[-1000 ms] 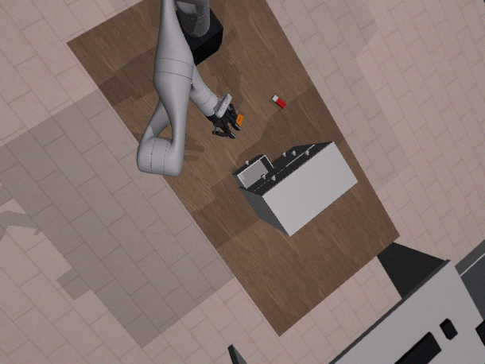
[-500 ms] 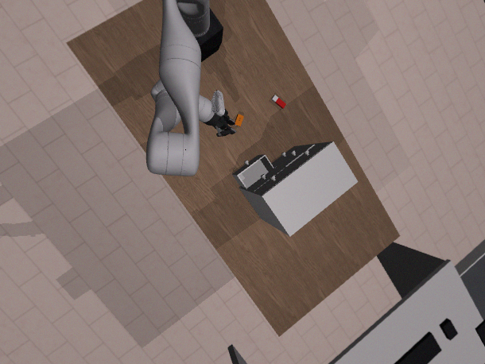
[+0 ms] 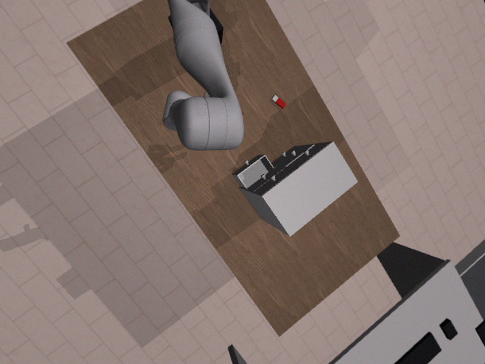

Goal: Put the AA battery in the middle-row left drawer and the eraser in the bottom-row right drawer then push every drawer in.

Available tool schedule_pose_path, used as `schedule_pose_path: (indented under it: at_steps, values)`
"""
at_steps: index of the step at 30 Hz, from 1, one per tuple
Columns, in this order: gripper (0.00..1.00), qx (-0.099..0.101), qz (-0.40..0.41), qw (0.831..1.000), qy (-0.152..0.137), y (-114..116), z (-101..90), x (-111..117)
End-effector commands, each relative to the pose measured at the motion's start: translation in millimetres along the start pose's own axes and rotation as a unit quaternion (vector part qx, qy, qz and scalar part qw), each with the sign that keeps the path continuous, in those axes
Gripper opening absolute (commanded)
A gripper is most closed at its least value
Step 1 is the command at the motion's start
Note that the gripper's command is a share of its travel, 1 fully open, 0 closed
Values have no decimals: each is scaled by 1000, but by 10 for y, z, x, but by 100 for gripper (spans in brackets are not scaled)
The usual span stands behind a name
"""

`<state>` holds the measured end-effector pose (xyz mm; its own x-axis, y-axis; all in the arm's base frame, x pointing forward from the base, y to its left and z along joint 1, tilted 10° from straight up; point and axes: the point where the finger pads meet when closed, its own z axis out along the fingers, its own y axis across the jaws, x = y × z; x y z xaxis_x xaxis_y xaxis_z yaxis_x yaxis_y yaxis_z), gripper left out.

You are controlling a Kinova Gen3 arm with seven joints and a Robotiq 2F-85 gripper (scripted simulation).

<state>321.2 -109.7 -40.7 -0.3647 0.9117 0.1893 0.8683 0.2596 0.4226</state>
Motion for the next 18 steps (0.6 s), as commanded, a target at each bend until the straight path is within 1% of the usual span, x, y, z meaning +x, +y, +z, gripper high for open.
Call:
schedule_pose_path:
  at_steps: [1, 4, 8, 10, 12, 15, 18]
  values:
    - [33, 23, -76, 997, -4, 239, -86, 28]
    - [33, 58, -138, 989, -5, 227, -130, 61]
    - [33, 99, -209, 973, -7, 211, -180, 98]
    - [33, 114, -234, 966, -5, 203, -200, 123]
    - [33, 114, -234, 966, -5, 203, -200, 123]
    - [33, 135, -268, 954, -4, 196, -235, 147]
    - [33, 162, -316, 935, -6, 187, -271, 164]
